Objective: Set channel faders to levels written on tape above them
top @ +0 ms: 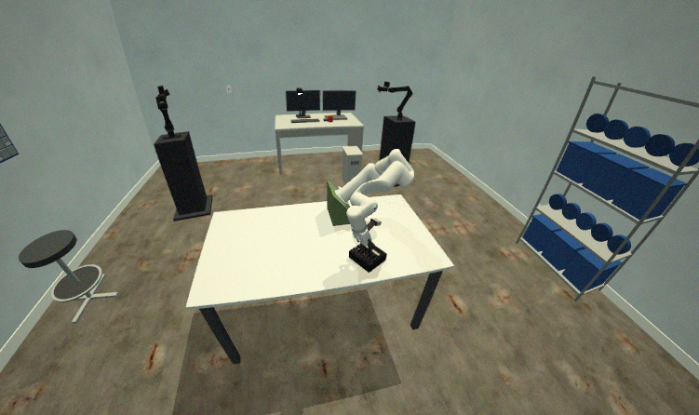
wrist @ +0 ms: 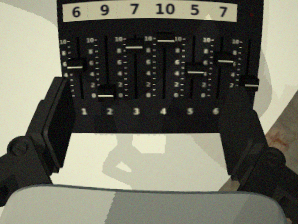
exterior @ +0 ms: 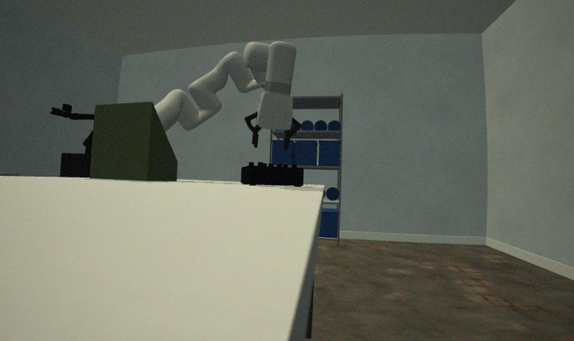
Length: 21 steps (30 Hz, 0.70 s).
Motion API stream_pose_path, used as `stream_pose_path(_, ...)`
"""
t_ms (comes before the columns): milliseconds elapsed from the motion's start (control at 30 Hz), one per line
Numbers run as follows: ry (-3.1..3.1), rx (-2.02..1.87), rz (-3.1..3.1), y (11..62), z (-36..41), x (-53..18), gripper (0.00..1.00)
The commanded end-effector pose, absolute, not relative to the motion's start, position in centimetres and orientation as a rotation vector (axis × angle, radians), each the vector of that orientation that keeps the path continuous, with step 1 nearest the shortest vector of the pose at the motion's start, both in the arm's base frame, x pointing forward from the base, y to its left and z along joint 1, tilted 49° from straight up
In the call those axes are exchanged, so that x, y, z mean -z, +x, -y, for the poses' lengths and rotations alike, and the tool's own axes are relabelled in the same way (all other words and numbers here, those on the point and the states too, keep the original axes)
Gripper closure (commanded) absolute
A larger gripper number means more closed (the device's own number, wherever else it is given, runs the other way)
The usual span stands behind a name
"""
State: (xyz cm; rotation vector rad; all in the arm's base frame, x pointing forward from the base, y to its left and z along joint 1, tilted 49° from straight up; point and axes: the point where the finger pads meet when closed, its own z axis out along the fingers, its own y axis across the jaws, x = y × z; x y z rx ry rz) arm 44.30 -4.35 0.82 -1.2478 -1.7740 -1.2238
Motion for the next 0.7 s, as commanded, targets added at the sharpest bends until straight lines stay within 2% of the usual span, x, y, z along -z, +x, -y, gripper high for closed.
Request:
stream_pose_path(0, -1.25, 1.226, 1.777, 44.4, 4.5, -0.9, 0.0)
stream_pose_path(267, -1.268, 1.213, 1.773, 44.4, 4.6, -1.1, 0.0)
stream_pose_path(533, -1.781, 0.933, 1.607, 43.5, 7.8, -6.7, 0.0)
stream_pose_path(667, -1.906, 0.87, 1.552, 43.3, 8.1, -7.2, 0.0)
